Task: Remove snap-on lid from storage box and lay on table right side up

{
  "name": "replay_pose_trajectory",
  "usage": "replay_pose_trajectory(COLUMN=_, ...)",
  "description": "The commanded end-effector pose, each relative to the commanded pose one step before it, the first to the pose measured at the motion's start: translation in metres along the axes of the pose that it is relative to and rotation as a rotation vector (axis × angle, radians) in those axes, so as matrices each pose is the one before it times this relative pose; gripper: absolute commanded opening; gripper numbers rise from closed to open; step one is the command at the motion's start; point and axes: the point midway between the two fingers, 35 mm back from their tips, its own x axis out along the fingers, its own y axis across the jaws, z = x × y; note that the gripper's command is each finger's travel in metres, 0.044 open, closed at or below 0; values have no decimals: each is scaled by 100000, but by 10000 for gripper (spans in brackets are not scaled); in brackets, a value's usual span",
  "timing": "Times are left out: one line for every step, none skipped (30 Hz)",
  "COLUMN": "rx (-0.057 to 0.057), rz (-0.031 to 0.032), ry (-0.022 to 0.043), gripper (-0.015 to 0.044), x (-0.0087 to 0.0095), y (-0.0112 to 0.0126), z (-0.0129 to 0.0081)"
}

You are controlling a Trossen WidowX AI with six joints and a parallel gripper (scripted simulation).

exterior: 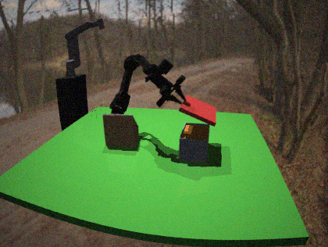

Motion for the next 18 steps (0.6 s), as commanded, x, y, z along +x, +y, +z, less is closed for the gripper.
replay_pose_trajectory(rx=-209, rz=766, ry=-320, gripper=0, x=-211, y=135, z=-968)
replay_pose_trajectory(rx=9, rz=-2, ry=6, gripper=0, x=-6, y=-6, z=-201)
replay_pose_trajectory(rx=9, rz=-2, ry=6, gripper=0, x=-6, y=-6, z=-201)
replay_pose_trajectory(rx=9, rz=-2, ry=6, gripper=0, x=-6, y=-5, z=-201)
replay_pose_trajectory(rx=9, rz=-2, ry=6, gripper=0, x=-6, y=-5, z=-201)
replay_pose_trajectory(rx=9, rz=-2, ry=6, gripper=0, x=-6, y=-5, z=-201)
replay_pose_trajectory(rx=9, rz=-2, ry=6, gripper=0, x=-6, y=-5, z=-201)
replay_pose_trajectory(rx=9, rz=-2, ry=6, gripper=0, x=-6, y=-5, z=-201)
replay_pose_trajectory(rx=9, rz=-2, ry=6, gripper=0, x=-6, y=-5, z=-201)
replay_pose_trajectory(rx=9, rz=-2, ry=6, gripper=0, x=-6, y=-5, z=-201)
replay_pose_trajectory(rx=8, rz=-2, ry=6, gripper=0, x=-6, y=-5, z=-201)
replay_pose_trajectory(rx=8, rz=-2, ry=6, gripper=0, x=-6, y=-5, z=-201)
replay_pose_trajectory(rx=8, rz=-2, ry=6, gripper=0, x=-6, y=-5, z=-201)
replay_pose_trajectory(rx=8, rz=-2, ry=6, gripper=0, x=-6, y=-5, z=-201)
replay_pose_trajectory(rx=8, rz=-2, ry=6, gripper=0, x=-6, y=-5, z=-201)
replay_pose_trajectory(rx=8, rz=-2, ry=6, gripper=0, x=-6, y=-5, z=-201)
replay_pose_trajectory(rx=8, rz=-2, ry=6, gripper=0, x=-6, y=-5, z=-201)
replay_pose_trajectory(rx=8, rz=-2, ry=6, gripper=0, x=-6, y=-5, z=-201)
